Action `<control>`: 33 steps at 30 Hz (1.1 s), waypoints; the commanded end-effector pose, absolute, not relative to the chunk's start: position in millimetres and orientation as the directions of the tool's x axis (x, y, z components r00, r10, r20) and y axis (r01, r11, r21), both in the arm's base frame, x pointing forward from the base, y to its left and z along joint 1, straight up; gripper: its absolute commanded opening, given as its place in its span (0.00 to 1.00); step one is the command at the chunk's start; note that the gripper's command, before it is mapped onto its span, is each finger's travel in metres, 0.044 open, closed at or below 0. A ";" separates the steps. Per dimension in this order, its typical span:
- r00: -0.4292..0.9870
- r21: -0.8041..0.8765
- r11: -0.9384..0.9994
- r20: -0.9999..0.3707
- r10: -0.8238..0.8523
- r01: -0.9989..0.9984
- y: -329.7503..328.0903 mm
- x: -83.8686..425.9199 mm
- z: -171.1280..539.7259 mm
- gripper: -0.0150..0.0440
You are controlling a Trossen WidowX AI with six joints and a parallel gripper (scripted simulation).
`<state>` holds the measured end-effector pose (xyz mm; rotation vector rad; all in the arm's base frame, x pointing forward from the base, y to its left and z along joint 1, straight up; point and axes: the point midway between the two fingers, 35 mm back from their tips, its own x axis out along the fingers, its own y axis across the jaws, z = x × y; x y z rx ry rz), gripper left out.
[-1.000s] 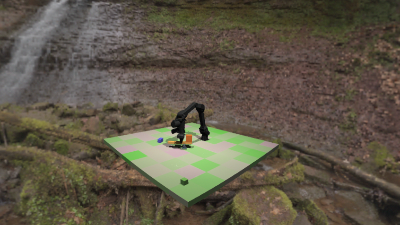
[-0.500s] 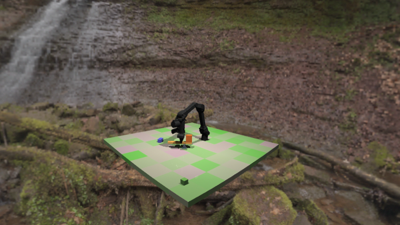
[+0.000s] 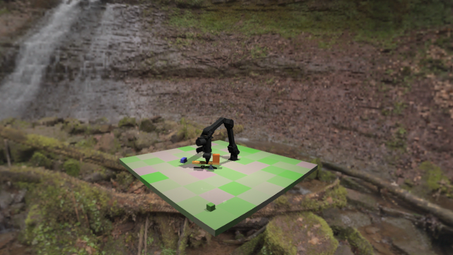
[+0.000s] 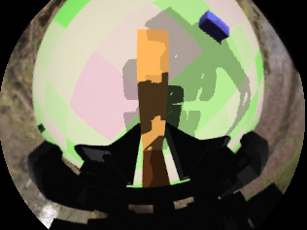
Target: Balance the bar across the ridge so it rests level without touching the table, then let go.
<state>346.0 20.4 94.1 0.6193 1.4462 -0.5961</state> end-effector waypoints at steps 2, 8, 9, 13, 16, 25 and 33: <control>0.039 0.027 0.710 -0.999 0.000 0.704 20.4 346.0 93.9 0.54; 0.039 0.027 0.710 -0.999 0.000 0.704 20.4 346.0 93.9 0.54; 0.039 0.027 0.710 -0.999 0.000 0.704 20.4 346.0 93.9 0.54; 0.039 0.027 0.710 -0.999 0.000 0.704 20.4 346.0 93.9 0.55; 0.039 0.027 0.710 -0.999 0.000 0.704 20.4 346.0 93.9 0.55; 0.039 0.027 0.710 -0.999 0.000 0.704 20.4 346.0 93.9 0.57; 0.039 0.027 0.710 -0.999 0.000 0.704 20.4 346.0 93.9 0.57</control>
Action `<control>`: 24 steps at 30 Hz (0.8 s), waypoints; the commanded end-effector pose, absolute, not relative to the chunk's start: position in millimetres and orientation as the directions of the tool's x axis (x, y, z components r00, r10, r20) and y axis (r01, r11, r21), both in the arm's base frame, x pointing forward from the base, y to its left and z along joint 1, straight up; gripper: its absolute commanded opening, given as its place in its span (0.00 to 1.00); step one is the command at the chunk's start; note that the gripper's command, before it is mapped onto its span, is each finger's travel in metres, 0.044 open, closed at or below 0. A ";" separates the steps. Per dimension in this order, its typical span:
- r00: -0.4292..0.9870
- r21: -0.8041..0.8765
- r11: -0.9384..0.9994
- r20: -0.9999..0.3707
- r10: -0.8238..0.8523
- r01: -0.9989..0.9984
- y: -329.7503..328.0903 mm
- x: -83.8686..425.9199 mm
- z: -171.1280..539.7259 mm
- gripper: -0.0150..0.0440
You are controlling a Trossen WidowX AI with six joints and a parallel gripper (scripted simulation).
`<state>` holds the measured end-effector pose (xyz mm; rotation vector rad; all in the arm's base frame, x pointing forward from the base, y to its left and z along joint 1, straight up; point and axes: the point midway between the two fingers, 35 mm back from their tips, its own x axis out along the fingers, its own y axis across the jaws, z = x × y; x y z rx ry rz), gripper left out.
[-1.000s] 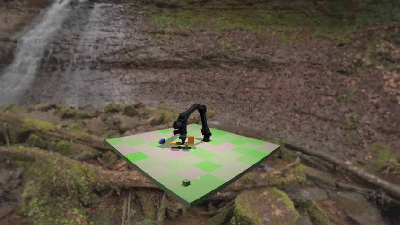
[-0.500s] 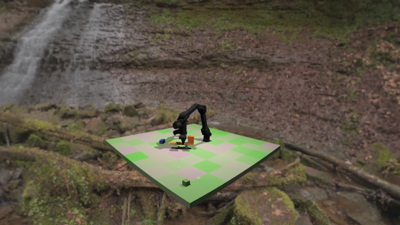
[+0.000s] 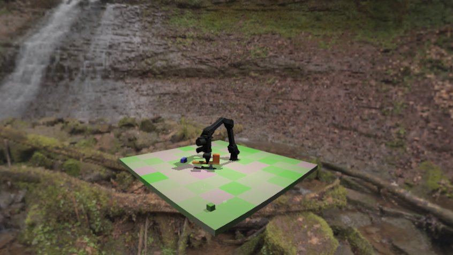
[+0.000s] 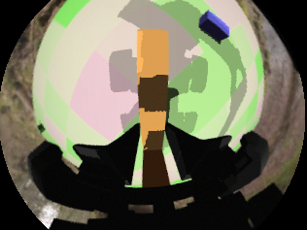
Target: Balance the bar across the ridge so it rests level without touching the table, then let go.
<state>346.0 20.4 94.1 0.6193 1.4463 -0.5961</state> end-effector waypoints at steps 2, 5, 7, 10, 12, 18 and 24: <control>0.039 0.027 0.710 -0.999 0.000 0.704 20.4 346.0 93.9 0.61; 0.039 0.027 0.710 -0.999 0.000 0.704 20.4 346.0 93.9 0.75; 0.039 0.027 0.710 -0.999 0.000 0.704 20.4 346.0 93.9 0.83; 0.039 0.027 0.710 -0.999 0.000 0.704 20.4 346.0 93.9 0.97; 0.039 0.027 0.710 -0.999 0.000 0.704 20.4 346.0 93.9 1.00; 0.039 0.028 0.710 -0.999 0.000 0.704 20.6 349.3 137.8 1.00; 0.039 0.028 0.710 -0.999 0.000 0.704 20.2 342.5 193.9 1.00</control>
